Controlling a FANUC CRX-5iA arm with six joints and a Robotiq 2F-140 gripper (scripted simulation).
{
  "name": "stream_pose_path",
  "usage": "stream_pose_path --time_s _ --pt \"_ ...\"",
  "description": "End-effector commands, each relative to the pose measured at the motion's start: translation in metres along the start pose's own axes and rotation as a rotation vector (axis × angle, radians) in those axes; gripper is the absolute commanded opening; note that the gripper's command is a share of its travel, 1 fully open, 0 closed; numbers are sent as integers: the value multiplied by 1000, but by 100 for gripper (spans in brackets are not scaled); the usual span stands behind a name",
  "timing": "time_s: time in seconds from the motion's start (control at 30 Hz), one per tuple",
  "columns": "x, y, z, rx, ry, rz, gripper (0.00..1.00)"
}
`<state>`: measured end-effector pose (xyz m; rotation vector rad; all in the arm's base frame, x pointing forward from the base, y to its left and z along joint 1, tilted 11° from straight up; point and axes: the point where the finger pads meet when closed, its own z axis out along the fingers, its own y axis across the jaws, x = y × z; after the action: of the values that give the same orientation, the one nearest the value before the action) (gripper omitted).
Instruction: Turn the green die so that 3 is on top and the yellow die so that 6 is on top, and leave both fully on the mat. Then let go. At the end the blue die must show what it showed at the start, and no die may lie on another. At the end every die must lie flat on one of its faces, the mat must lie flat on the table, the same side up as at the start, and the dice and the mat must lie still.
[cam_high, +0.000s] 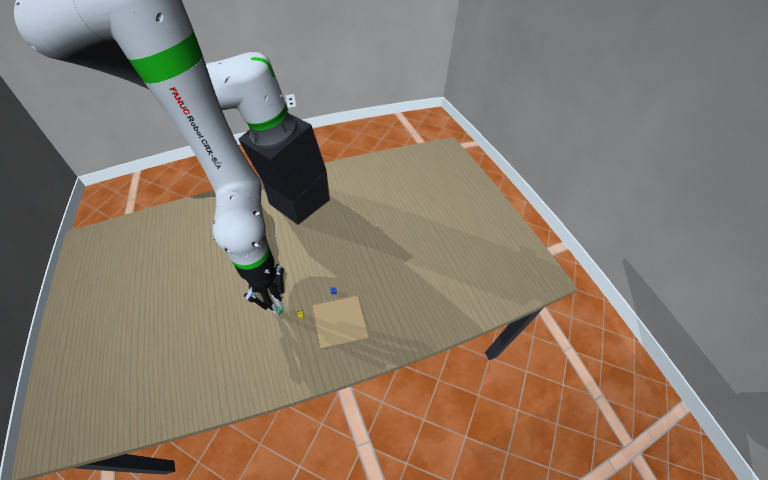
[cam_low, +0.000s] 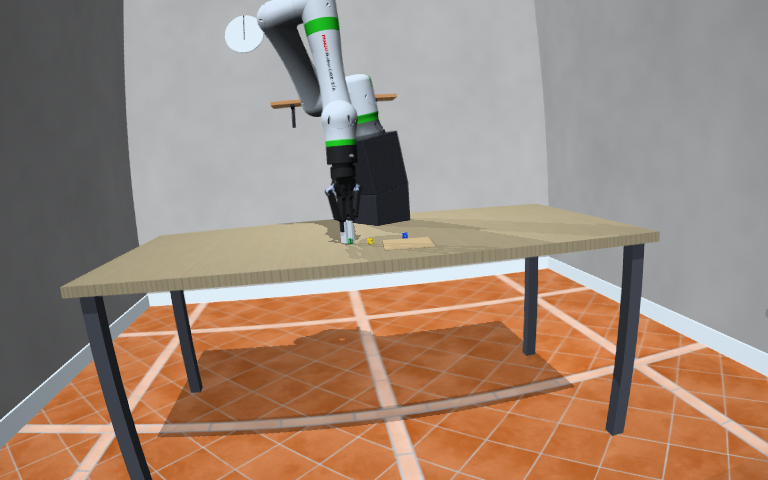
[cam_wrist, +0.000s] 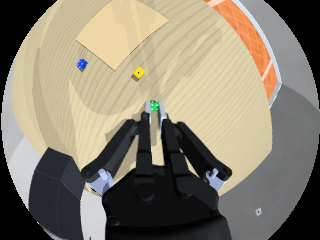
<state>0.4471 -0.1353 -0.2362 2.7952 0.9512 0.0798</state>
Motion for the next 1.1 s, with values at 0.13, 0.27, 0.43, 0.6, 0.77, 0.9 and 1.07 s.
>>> stream_pose_path --time_s 0.13,0.27,0.43,0.6,0.77,0.9,1.07 --pt "0 0 0 0 0 0 7" --pt "0 0 0 0 0 0 7" --pt "0 0 0 0 0 0 7" --pt "0 0 -3 0 0 0 7" --pt "0 0 -7 0 0 0 7" --pt "0 0 -14 0 0 0 7" --pt "0 0 -24 0 0 0 7"
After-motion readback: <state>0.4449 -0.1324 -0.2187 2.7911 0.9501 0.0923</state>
